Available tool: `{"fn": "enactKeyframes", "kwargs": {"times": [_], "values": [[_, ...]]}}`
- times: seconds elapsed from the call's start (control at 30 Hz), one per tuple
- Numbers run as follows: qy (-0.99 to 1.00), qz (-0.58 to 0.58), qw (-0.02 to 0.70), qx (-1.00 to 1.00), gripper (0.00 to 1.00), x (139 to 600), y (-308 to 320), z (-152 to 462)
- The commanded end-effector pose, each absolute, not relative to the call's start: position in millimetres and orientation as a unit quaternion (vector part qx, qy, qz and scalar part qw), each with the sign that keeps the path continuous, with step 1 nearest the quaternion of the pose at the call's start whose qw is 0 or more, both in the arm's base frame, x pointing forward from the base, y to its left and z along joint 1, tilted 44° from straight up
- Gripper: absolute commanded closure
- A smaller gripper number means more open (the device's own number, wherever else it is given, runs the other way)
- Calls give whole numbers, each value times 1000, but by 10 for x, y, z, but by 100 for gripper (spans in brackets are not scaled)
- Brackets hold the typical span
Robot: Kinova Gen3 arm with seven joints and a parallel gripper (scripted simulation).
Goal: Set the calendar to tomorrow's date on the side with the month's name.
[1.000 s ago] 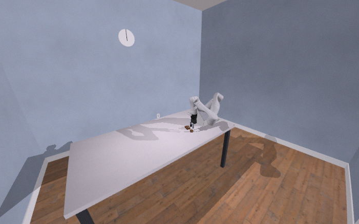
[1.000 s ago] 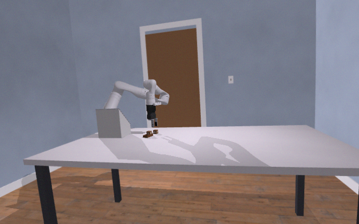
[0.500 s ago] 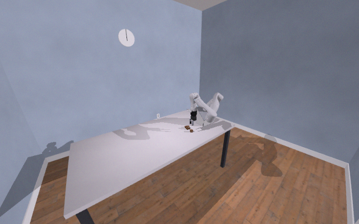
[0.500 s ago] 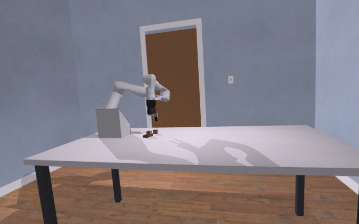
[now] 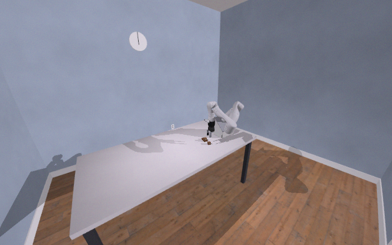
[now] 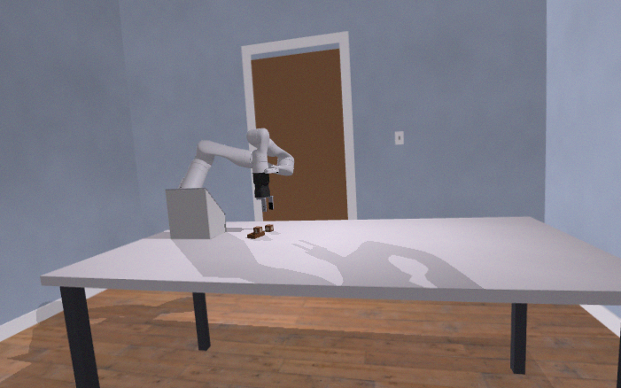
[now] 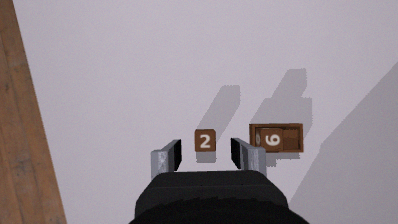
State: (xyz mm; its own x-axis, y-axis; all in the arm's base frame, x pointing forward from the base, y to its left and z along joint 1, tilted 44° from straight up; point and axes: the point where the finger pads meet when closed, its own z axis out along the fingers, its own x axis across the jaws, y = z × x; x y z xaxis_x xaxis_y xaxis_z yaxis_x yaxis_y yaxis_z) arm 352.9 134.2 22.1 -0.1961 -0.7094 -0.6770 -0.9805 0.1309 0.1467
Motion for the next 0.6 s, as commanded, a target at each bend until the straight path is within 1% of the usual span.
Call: {"fn": "enactKeyframes", "kwargs": {"times": [0.0,0.57], "values": [[716,293,232,-590,0,3533,1338,225],[703,288,238,-605,0,3540,1341,225]]}}
